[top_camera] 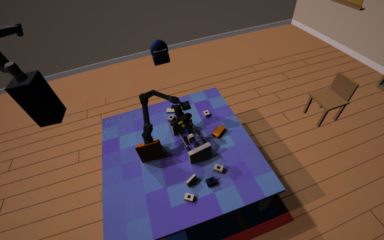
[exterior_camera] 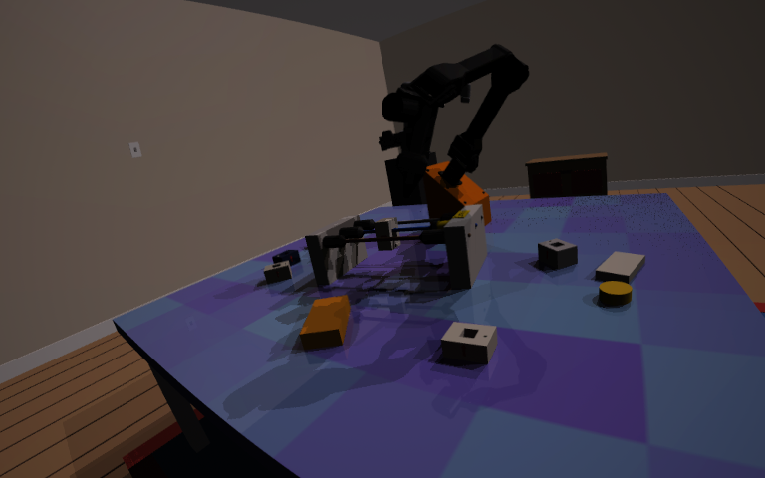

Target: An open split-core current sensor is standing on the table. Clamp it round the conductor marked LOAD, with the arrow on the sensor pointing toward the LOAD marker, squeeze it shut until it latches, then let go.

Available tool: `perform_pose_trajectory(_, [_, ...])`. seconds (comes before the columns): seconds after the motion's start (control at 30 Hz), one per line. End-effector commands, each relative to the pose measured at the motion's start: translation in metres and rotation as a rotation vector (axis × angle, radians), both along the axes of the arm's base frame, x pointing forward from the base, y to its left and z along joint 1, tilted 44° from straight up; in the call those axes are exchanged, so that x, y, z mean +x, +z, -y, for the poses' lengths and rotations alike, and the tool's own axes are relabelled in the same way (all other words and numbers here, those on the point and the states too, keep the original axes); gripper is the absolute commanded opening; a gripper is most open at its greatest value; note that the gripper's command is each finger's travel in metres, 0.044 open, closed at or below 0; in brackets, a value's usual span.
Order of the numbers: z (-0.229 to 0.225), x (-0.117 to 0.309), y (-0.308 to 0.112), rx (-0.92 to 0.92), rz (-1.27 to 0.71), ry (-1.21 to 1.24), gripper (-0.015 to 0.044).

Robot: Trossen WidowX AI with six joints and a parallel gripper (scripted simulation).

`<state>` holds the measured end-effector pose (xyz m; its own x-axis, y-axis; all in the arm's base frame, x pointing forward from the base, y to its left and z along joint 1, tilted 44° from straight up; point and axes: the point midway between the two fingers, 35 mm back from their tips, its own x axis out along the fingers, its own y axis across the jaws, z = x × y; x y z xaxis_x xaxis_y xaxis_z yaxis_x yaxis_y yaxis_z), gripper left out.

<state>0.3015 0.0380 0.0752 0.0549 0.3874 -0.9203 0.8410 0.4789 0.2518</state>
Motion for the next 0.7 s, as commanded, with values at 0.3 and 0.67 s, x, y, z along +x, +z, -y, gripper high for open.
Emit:
perform_pose_trajectory(0.3, [-0.015,-0.06,0.022,-0.337,0.468,0.048,0.044])
perform_pose_trajectory(0.67, [-0.016,-0.07,0.024,-0.368,0.578,0.039,0.044])
